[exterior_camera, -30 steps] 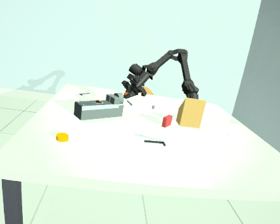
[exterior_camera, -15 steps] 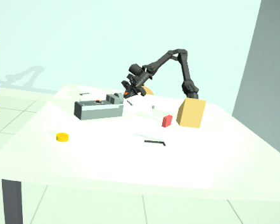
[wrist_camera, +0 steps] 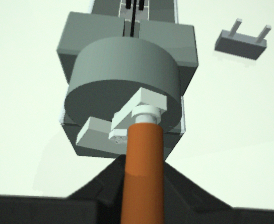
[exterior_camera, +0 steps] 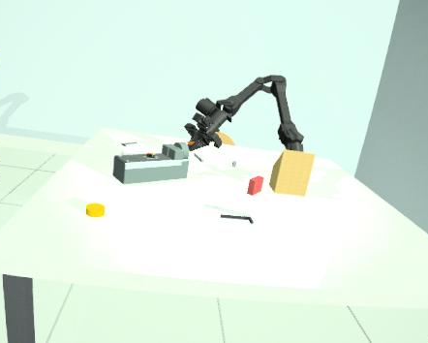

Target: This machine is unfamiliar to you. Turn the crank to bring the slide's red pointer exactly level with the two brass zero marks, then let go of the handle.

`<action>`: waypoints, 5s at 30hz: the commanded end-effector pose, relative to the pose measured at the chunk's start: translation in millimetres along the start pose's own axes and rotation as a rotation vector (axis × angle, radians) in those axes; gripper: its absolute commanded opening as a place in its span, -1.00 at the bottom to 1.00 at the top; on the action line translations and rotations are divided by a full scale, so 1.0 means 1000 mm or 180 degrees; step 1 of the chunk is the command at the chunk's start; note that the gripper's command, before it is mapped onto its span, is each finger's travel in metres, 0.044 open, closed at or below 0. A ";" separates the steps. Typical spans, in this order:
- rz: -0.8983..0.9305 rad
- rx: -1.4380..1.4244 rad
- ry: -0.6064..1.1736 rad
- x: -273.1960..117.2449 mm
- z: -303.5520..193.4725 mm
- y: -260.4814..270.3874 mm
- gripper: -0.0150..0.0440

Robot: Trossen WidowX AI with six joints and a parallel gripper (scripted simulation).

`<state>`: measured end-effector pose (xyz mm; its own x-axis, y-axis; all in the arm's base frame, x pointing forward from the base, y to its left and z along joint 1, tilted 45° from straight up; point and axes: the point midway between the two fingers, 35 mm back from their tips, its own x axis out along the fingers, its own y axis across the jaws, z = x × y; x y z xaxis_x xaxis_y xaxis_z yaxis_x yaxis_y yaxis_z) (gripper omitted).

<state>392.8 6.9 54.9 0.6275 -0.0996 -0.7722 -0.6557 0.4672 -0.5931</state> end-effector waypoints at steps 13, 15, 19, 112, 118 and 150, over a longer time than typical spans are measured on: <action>-0.0052 0.0021 0.0007 0.008 -0.008 -0.015 -0.49; -0.0053 0.0020 0.0007 0.009 -0.009 -0.016 -0.49; -0.0053 0.0020 0.0007 0.012 -0.012 -0.018 -0.49; -0.0051 0.0017 0.0011 0.044 -0.043 0.005 -0.49; -0.0051 0.0017 0.0012 0.044 -0.043 0.006 -0.49; -0.0051 0.0017 0.0012 0.045 -0.043 0.008 -0.49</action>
<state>402.3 -33.1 13.9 0.6545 -0.1122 -0.7477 -0.6275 0.4710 -0.6200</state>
